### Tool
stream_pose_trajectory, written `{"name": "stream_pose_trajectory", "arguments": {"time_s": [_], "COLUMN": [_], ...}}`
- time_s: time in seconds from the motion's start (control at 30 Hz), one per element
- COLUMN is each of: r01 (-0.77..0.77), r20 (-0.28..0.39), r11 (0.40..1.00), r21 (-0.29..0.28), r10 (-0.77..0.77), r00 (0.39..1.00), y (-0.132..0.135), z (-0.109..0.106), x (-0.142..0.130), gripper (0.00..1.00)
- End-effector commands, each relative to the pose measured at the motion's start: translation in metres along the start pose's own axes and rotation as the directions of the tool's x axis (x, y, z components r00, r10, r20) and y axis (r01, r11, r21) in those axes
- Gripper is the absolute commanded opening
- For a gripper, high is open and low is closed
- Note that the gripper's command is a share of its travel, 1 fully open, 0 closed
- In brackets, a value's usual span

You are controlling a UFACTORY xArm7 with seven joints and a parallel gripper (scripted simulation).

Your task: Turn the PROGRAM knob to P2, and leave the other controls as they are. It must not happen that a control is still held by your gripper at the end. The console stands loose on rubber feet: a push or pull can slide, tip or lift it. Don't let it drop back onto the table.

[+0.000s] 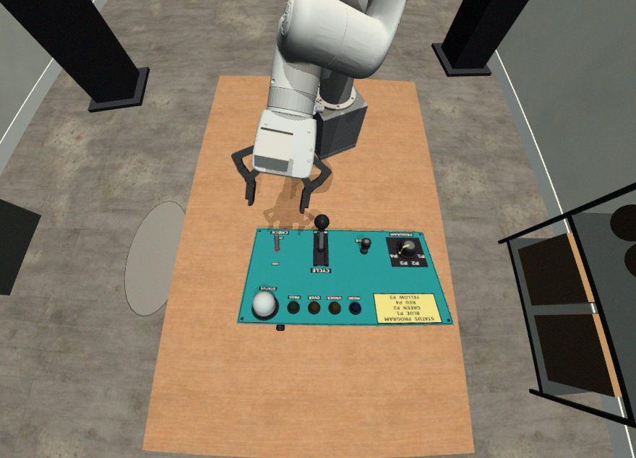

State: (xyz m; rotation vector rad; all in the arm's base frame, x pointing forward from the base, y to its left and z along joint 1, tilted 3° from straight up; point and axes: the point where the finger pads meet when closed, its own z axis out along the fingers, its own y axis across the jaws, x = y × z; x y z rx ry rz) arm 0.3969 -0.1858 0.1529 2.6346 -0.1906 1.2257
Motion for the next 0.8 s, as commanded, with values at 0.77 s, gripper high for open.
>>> {"name": "stream_pose_trajectory", "arguments": {"time_s": [0.77], "r01": [0.022], "r20": [0.034], "r11": [0.999], "r21": [-0.04], "r10": [-0.02], "r00": [0.999], "y": [-0.035], "z": [0.014], "x": [0.013], "gripper": [1.0]}}
